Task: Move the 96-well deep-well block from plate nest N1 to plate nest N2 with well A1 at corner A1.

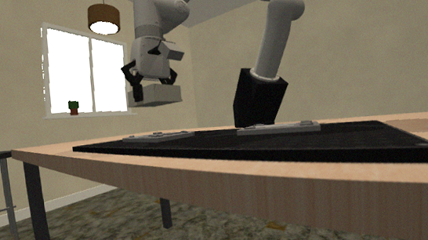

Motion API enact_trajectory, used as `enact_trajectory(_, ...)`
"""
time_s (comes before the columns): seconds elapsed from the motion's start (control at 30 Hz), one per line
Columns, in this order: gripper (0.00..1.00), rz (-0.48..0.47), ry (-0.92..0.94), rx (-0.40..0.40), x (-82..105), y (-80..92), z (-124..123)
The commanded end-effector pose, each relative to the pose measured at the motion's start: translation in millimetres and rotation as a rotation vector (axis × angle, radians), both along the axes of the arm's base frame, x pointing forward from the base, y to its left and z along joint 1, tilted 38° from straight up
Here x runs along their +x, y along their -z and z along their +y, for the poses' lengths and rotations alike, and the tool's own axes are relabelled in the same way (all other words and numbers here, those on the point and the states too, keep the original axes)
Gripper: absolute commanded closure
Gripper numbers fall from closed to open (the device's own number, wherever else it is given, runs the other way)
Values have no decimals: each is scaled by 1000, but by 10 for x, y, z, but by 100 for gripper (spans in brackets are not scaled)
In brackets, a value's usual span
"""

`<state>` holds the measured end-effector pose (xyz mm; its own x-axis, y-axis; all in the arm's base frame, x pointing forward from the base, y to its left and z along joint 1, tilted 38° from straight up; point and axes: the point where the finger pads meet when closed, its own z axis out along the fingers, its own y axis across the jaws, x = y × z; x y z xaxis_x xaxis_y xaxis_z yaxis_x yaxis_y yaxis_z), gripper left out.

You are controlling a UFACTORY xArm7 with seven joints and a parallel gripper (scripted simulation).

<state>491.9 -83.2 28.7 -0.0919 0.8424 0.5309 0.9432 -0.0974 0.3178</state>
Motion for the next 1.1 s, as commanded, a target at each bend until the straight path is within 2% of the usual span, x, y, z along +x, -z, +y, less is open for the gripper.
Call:
enact_trajectory(0.0, 100, -2, 2, -2, 26, 32, 13)
enact_trajectory(1.07, 100, -2, 2, -2, 177, 399, 260)
